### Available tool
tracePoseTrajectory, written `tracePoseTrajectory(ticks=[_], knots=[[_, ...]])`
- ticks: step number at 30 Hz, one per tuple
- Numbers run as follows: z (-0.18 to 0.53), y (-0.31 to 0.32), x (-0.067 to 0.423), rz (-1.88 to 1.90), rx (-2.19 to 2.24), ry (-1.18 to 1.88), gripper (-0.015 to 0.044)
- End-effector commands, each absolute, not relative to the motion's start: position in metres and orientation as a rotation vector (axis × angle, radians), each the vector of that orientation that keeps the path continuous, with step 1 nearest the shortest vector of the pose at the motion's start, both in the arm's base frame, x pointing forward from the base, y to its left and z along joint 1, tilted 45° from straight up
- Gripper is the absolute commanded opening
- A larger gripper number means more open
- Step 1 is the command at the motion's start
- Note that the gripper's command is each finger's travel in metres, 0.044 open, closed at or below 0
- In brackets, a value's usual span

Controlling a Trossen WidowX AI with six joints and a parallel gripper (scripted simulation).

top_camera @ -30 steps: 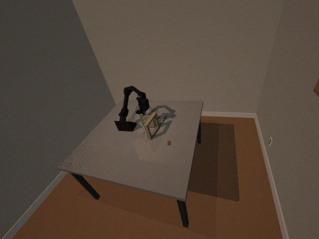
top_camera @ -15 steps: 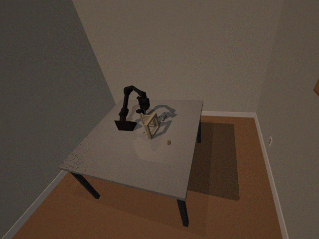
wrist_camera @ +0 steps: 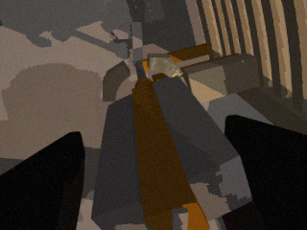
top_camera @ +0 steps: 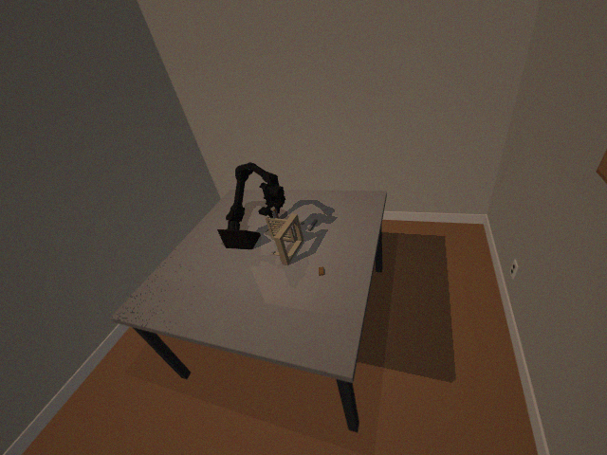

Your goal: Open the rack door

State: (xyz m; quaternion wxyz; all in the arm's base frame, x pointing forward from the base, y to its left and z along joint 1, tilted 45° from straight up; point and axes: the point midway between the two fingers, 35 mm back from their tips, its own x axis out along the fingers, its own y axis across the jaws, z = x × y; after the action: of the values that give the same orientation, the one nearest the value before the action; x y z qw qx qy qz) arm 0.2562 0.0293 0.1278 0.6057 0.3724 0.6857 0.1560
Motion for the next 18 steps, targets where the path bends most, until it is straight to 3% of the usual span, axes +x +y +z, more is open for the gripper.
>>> tracePoseTrajectory(ticks=[1,18], knots=[[0.134,0.023,0.257,0.35,0.864,1.572,0.0286],[0.155,0.002,0.257,0.324,0.874,1.548,0.0286]])
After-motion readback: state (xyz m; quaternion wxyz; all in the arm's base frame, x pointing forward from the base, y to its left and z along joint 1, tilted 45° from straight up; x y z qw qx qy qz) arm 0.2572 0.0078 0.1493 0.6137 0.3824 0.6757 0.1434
